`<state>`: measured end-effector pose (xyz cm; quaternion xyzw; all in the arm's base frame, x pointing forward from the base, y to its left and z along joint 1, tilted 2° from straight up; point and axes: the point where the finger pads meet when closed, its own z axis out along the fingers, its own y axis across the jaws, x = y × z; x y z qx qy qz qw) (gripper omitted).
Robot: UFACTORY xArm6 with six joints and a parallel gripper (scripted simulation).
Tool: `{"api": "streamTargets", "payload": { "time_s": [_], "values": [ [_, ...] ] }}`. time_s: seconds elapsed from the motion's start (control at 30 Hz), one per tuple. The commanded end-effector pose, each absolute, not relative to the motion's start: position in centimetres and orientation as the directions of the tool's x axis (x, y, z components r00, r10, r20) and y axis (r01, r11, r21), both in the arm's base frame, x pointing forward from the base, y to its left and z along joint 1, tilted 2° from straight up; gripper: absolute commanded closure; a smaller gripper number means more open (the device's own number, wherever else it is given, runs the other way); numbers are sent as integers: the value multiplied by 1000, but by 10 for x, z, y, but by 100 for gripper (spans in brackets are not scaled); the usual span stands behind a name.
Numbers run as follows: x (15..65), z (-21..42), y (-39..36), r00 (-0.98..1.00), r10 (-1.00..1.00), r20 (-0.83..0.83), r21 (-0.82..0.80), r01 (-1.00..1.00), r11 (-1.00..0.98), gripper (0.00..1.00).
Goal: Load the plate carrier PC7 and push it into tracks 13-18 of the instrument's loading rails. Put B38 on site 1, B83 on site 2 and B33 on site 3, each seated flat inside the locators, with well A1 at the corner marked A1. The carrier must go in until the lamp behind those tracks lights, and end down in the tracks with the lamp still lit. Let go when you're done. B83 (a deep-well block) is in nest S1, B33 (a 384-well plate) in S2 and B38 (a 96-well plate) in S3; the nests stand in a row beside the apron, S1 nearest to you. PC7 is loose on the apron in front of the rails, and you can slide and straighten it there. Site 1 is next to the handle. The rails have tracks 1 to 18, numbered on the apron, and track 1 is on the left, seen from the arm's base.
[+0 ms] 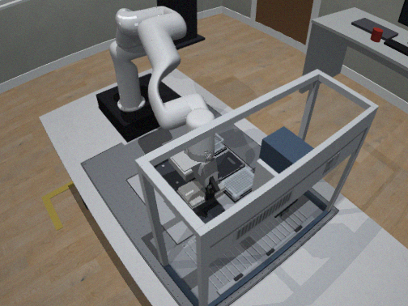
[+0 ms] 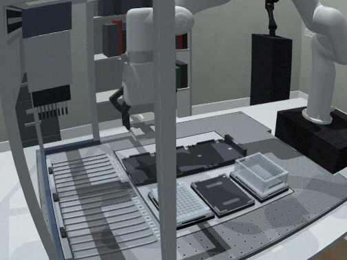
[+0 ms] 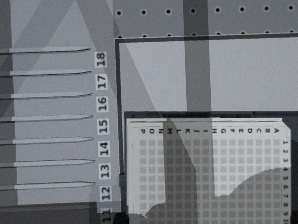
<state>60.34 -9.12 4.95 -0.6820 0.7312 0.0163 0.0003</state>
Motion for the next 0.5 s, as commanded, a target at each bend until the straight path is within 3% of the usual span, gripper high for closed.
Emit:
{"api": "streamTargets", "payload": {
  "time_s": [0.0, 0.47],
  "values": [
    [605, 52, -92, -70, -997, -22, 17, -997, 70, 100],
    [605, 46, -92, -70, -997, -22, 17, -997, 70, 100]
  ]
}}
